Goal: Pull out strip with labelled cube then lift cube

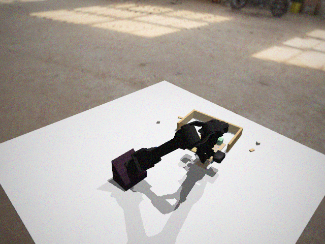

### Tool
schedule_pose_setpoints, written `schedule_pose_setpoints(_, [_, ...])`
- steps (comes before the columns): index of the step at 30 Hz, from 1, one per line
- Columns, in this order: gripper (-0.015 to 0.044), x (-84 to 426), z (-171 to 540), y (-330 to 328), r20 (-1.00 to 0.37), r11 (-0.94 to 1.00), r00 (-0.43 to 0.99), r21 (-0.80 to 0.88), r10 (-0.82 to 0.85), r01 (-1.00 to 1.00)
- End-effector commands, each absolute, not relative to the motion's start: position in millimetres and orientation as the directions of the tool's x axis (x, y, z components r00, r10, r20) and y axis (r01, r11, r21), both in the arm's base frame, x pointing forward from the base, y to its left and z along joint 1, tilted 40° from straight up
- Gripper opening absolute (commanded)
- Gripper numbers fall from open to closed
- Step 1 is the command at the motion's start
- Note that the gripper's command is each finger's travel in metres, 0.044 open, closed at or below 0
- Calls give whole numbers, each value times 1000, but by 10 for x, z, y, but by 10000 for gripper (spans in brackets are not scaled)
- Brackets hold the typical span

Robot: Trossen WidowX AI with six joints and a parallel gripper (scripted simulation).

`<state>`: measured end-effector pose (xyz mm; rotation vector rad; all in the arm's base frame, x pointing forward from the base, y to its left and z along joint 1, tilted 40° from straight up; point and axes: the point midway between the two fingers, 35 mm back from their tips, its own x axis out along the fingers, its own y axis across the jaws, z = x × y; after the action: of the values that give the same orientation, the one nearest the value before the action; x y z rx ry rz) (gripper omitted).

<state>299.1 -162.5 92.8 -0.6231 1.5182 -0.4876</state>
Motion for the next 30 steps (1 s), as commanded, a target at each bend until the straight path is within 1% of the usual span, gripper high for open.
schedule_pose_setpoints(1, [0,2876,886,-1649,-762,759,-9,-644,-648,-96])
schedule_pose_setpoints(30, [0,2449,916,-1682,-762,759,-11,-644,-648,-97])
